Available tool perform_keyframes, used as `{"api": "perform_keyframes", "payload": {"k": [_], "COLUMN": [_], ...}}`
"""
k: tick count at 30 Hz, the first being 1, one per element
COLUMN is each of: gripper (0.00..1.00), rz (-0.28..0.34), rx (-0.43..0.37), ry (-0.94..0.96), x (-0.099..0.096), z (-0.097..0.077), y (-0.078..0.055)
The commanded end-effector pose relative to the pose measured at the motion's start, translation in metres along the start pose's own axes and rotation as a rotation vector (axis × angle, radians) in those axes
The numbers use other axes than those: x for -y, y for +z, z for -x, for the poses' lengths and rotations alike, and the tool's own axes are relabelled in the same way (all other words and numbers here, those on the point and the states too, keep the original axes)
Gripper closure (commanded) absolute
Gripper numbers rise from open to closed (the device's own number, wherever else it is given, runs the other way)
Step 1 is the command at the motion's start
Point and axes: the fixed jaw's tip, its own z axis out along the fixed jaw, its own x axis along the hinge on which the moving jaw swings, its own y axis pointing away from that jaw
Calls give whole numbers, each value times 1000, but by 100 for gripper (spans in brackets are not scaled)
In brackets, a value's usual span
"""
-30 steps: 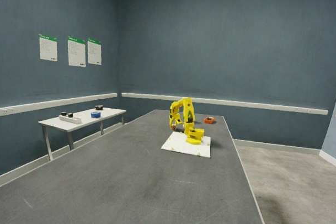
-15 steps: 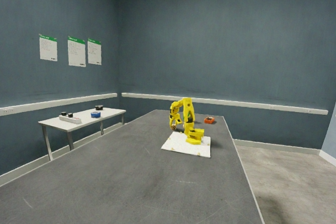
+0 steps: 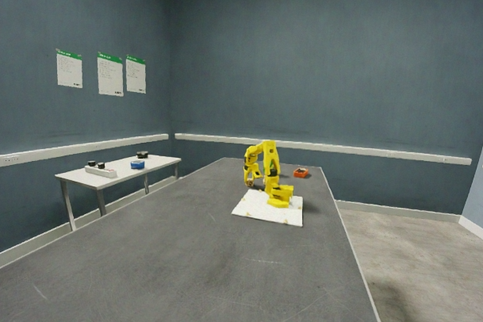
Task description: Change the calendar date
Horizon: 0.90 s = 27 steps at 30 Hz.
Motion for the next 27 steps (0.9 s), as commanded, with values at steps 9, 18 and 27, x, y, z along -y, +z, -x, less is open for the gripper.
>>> {"api": "perform_keyframes", "payload": {"k": [9,18,27], "gripper": [100,100,100], "rz": [-2,-2,-2], "rx": [16,16,16], "ry": [5,5,5], "x": [1,1,1], "z": [0,1,2], "y": [-20,-43,-46]}}
